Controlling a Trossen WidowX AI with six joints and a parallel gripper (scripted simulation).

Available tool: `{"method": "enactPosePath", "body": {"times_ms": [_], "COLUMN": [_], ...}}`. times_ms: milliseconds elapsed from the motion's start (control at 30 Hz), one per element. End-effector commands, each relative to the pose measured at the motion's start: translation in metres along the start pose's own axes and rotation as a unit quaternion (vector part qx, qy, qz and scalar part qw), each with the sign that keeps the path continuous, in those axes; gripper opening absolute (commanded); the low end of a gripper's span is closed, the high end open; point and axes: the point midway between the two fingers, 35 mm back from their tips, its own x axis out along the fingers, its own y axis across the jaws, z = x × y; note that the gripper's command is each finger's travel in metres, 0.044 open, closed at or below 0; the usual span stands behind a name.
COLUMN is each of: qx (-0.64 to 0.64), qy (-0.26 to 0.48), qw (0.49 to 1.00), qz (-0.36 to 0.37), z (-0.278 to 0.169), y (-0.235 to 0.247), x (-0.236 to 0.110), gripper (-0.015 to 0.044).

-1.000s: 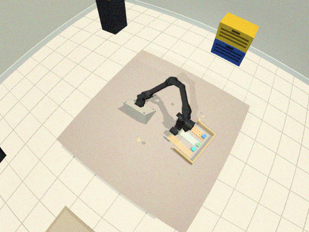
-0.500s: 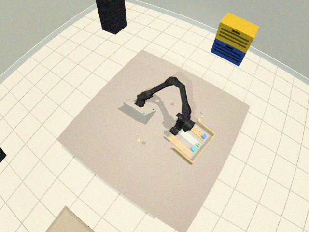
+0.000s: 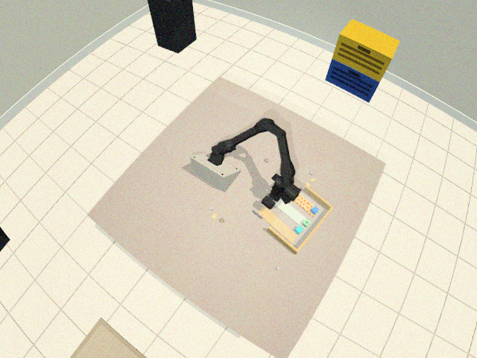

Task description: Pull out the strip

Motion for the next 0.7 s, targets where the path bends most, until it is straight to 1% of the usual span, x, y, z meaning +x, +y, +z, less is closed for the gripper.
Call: {"method": "enactPosePath", "body": {"times_ms": [0,467,667], "qx": [0.003,0.003,0.003], "qy": [0.0,0.0,0.0], "qw": [1.0,1.0,1.0], "qz": [0.002,0.002,0.002], "z": [-0.0001,0.0,-0.0078], "y": [0.0006,0.0006,0.0003], "x": [0.0013,0.0026,0.0027], "gripper": [0.0,0.0,0.0]}}
